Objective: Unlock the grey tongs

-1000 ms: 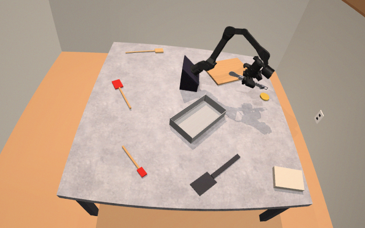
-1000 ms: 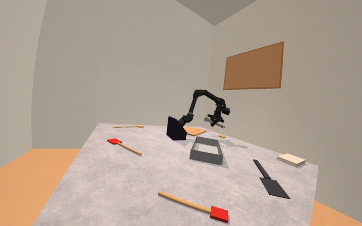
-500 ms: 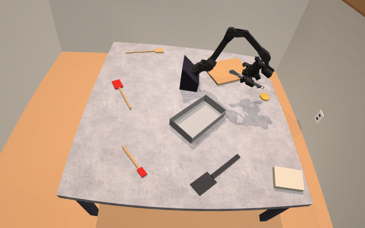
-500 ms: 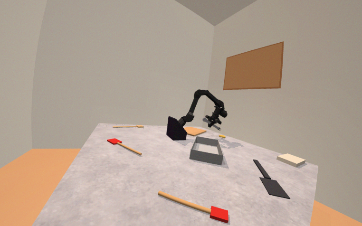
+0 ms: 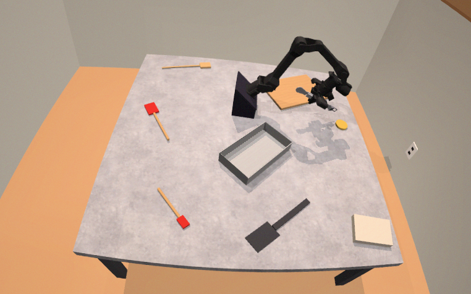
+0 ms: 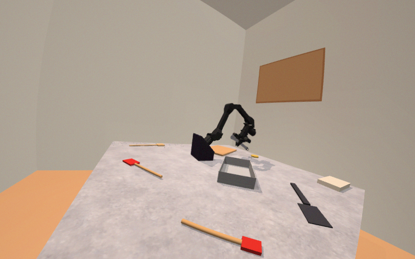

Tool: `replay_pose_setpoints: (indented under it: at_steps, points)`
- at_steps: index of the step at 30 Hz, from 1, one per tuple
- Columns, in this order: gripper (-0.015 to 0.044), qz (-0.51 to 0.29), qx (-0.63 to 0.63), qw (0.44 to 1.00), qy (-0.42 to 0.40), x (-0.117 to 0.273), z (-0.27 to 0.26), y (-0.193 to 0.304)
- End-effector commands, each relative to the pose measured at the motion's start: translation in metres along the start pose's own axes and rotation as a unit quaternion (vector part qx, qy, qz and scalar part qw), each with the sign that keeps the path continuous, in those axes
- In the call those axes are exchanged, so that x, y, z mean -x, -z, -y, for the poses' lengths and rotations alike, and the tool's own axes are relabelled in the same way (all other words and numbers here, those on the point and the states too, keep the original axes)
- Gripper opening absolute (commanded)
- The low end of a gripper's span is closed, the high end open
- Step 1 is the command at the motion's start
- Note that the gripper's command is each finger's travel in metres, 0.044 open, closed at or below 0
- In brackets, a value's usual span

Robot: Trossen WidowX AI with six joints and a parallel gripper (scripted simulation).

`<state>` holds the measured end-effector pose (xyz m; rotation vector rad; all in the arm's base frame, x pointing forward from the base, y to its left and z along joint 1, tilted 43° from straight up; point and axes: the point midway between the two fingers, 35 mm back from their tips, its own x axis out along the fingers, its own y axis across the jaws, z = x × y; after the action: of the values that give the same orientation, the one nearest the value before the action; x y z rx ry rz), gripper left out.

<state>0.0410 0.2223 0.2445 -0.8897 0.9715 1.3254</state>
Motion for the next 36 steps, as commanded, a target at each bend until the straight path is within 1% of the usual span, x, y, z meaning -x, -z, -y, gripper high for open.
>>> replay_pose_setpoints:
  at_steps: [1,19,36]
  points:
    - [-0.015,-0.006,0.007,1.0,0.008,-0.001,-0.009,-0.002]
    - [-0.015,-0.023,0.049,0.998,0.043,-0.01,-0.055,-0.005]
    - [-0.015,-0.007,0.092,0.993,0.078,-0.012,-0.103,-0.001]
